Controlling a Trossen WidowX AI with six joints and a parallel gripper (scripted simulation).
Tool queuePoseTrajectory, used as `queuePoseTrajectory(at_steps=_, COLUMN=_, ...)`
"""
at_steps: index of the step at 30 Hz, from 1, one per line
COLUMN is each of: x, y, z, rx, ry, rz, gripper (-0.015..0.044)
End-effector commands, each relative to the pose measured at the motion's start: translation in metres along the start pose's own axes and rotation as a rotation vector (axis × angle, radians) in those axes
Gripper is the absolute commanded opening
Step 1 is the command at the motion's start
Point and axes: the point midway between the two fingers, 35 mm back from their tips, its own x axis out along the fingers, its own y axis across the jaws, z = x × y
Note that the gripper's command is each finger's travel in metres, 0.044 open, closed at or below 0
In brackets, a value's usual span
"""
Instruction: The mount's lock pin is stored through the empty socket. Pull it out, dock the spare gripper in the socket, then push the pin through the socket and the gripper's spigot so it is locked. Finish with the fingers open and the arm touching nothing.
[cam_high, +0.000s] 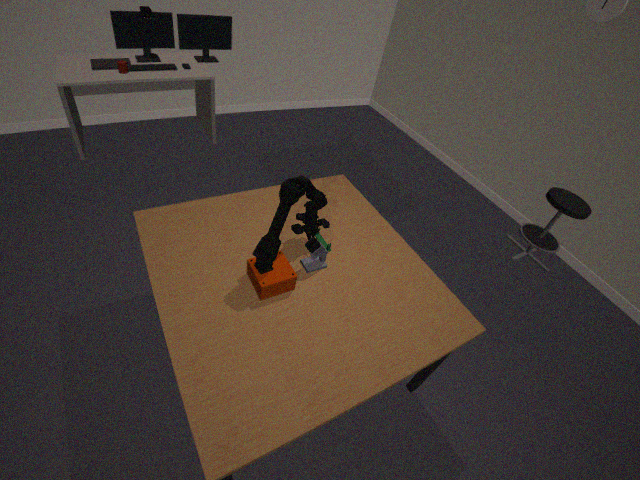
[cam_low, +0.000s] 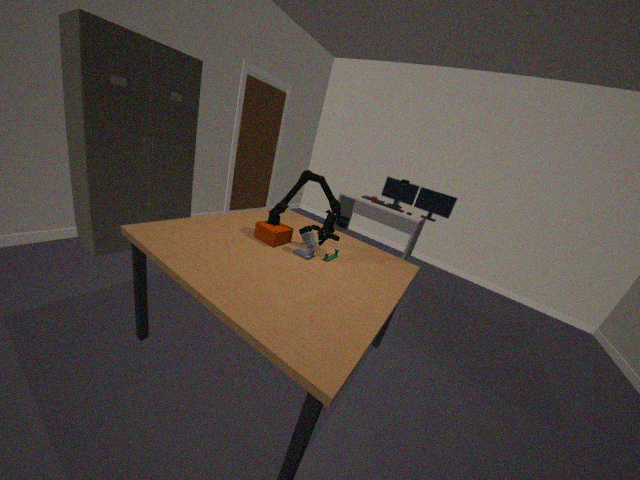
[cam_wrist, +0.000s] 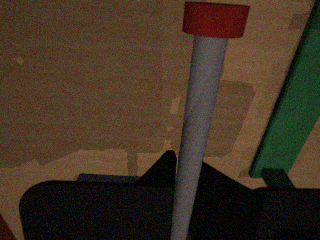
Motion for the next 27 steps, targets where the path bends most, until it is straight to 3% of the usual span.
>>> queuePoseTrajectory(at_steps=1, x=0.001, y=-0.002, z=0.0, rx=0.002, ry=-0.007, rz=-0.002, gripper=0.0)
queuePoseTrajectory(at_steps=27, x=0.005, y=-0.001, z=-0.021, rx=0.0, ry=-0.007, rz=0.009, gripper=0.0)
